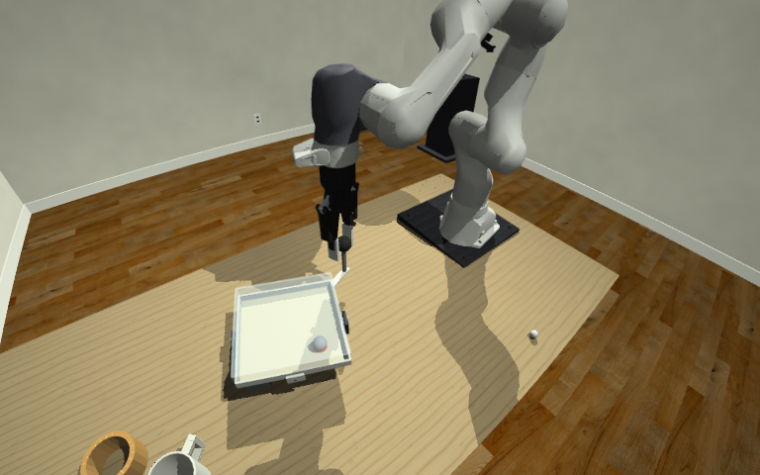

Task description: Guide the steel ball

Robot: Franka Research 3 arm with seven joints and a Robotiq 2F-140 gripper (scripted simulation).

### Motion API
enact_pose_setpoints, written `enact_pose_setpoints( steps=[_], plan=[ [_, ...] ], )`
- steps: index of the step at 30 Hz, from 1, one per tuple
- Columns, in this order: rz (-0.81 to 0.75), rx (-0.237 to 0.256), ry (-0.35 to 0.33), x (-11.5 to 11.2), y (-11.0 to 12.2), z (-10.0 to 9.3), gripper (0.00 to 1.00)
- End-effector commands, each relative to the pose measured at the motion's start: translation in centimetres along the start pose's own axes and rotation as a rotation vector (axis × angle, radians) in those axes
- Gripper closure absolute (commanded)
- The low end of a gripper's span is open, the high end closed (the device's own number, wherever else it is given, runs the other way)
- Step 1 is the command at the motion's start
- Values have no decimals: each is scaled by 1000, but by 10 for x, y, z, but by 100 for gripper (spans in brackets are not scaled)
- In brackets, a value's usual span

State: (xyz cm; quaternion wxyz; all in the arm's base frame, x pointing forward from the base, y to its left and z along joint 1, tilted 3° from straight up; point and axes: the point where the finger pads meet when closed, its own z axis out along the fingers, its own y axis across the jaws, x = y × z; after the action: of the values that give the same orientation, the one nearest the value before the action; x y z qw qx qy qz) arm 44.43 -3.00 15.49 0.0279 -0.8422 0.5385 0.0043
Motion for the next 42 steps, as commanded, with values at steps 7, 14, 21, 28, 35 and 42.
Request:
enact_pose_setpoints(
  steps=[7,14,21,28,35,42],
  plan=[
    [1,-3,-1,1,2,-13,64],
    [1,-3,-1,1,2,-26,64],
    [1,-3,-1,1,2,-35,64],
    [1,-3,-1,1,2,-46,64],
    [1,-3,-1,1,1,-51,64],
    [1,-3,-1,1,1,-54,64]
  ],
)
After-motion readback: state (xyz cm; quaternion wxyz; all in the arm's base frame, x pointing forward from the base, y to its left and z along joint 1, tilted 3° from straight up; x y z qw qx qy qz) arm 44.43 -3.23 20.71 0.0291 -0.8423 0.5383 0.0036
